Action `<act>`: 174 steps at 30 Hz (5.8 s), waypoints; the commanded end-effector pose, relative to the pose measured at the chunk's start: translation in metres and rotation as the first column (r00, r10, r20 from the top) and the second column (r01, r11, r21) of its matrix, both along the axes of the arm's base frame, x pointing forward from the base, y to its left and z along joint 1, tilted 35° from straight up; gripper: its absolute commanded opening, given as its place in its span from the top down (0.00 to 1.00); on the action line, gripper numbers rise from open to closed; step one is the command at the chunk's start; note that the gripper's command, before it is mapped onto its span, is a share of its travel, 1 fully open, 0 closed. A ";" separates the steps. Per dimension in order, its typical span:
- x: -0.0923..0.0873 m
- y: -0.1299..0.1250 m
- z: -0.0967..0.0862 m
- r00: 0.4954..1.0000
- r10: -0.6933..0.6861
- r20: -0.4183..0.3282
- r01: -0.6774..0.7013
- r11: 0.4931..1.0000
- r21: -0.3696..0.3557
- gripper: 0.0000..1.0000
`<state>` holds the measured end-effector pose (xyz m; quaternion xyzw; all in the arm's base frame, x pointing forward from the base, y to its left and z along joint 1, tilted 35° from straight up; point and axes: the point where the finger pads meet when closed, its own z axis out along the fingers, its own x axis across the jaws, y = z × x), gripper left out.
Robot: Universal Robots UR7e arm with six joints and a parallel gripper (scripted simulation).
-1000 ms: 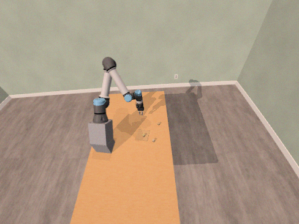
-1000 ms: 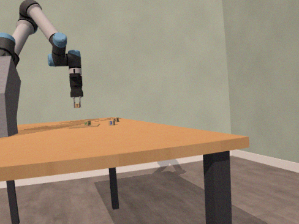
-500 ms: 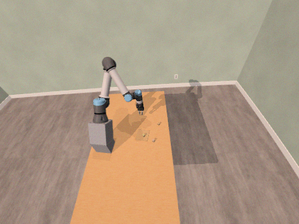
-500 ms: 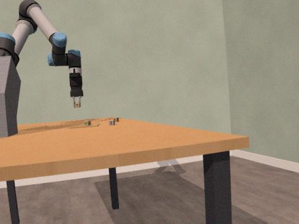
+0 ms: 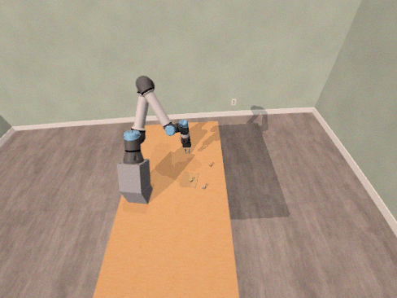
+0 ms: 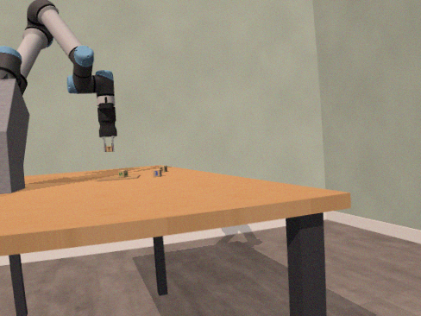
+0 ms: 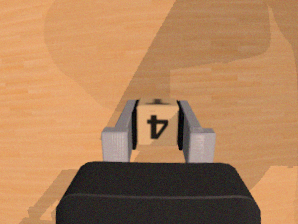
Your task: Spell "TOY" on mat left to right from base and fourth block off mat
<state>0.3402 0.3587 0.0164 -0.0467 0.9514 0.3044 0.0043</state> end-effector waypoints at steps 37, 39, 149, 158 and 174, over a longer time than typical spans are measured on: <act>0.013 0.007 -0.019 0.545 0.678 0.494 -0.688 0.698 -0.198 0.51; 0.013 0.007 -0.019 0.545 0.678 0.494 -0.688 0.698 -0.198 0.51; -0.001 0.025 -0.034 -0.597 0.617 0.512 -0.508 0.203 -0.837 0.51; -0.003 0.024 -0.033 -0.602 0.608 0.517 -0.444 0.283 -0.850 0.51; -0.002 0.024 -0.033 -0.614 0.589 0.525 -0.272 0.466 -0.842 0.51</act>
